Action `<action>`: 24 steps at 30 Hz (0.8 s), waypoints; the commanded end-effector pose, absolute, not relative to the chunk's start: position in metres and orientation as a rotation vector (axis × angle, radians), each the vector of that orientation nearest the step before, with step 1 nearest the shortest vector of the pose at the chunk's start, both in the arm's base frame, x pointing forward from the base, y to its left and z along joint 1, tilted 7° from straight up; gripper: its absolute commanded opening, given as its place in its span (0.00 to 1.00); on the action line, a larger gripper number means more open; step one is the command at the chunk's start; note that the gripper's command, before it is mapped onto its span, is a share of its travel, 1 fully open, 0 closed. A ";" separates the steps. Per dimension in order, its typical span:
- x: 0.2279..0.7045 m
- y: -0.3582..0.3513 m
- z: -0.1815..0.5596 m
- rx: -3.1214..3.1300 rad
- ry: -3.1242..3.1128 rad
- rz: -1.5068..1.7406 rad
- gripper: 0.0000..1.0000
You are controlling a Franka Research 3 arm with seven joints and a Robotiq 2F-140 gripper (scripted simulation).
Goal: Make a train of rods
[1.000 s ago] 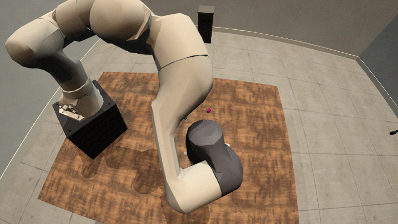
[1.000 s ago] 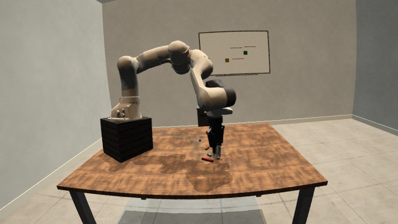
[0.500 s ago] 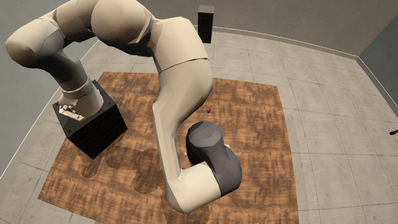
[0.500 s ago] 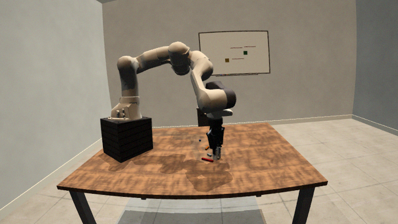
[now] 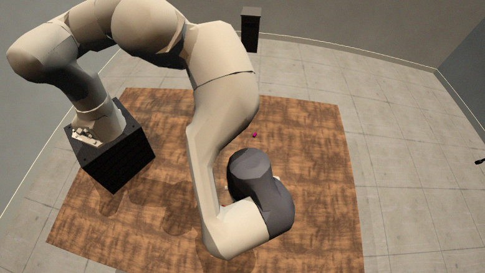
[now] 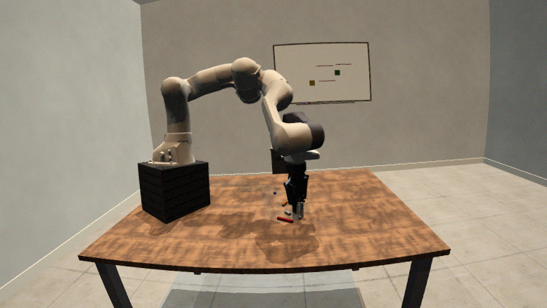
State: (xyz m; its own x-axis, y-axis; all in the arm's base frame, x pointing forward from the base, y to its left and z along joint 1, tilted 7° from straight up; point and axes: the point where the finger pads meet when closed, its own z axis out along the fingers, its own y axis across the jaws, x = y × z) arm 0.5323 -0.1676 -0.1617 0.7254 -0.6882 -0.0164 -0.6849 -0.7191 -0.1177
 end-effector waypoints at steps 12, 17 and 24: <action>0.533 -0.169 -0.162 -2.806 1.134 -0.048 0.15; 0.533 -0.169 -0.162 -2.806 1.134 -0.048 0.15; 0.533 -0.169 -0.162 -2.806 1.134 -0.048 0.03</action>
State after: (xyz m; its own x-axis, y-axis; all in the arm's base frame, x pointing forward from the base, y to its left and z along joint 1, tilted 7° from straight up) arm 0.5325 -0.1677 -0.1616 0.7252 -0.6883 -0.0162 -0.6850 -0.7190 -0.1179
